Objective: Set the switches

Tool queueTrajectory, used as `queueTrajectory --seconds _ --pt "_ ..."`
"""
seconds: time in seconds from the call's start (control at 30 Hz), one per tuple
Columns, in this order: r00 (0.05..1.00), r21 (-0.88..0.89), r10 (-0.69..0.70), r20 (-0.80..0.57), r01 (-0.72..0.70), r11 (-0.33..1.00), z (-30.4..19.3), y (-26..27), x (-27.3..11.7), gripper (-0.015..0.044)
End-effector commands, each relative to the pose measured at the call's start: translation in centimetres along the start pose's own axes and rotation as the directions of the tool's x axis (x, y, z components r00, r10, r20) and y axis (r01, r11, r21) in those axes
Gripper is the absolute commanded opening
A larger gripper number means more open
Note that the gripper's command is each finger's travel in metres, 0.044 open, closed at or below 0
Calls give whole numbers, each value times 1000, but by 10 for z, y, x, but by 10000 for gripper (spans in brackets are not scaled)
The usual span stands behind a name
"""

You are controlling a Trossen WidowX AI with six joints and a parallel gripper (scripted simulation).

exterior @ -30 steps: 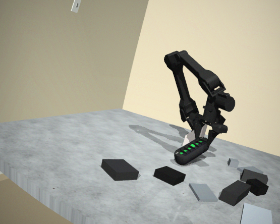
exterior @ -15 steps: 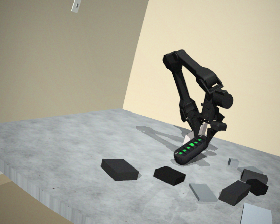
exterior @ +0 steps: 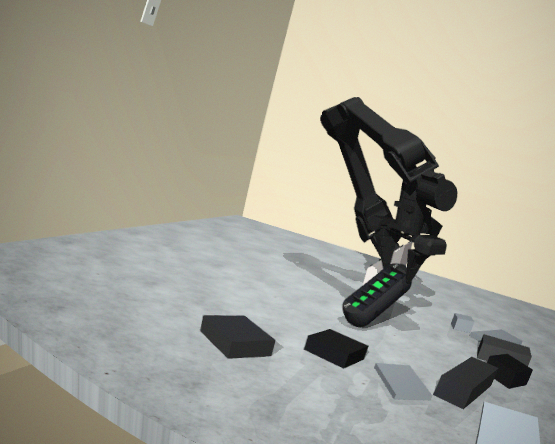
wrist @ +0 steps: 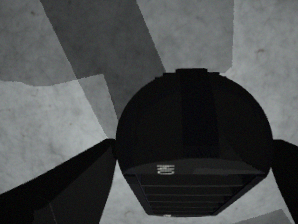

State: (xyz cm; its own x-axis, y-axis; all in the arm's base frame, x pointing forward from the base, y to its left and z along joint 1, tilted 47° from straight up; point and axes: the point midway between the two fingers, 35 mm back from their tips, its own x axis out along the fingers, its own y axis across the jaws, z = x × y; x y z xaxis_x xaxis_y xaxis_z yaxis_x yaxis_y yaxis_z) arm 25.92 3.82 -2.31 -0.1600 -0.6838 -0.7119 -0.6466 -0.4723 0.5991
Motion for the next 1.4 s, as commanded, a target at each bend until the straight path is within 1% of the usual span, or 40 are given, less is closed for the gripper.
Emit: queueTrajectory --seconds 0.0,1.37 --pt "1000 5 -4 -4 4 1000 -8 -1 -2 335" --pt "996 6 -5 87 4 1000 -40 0 -17 335"
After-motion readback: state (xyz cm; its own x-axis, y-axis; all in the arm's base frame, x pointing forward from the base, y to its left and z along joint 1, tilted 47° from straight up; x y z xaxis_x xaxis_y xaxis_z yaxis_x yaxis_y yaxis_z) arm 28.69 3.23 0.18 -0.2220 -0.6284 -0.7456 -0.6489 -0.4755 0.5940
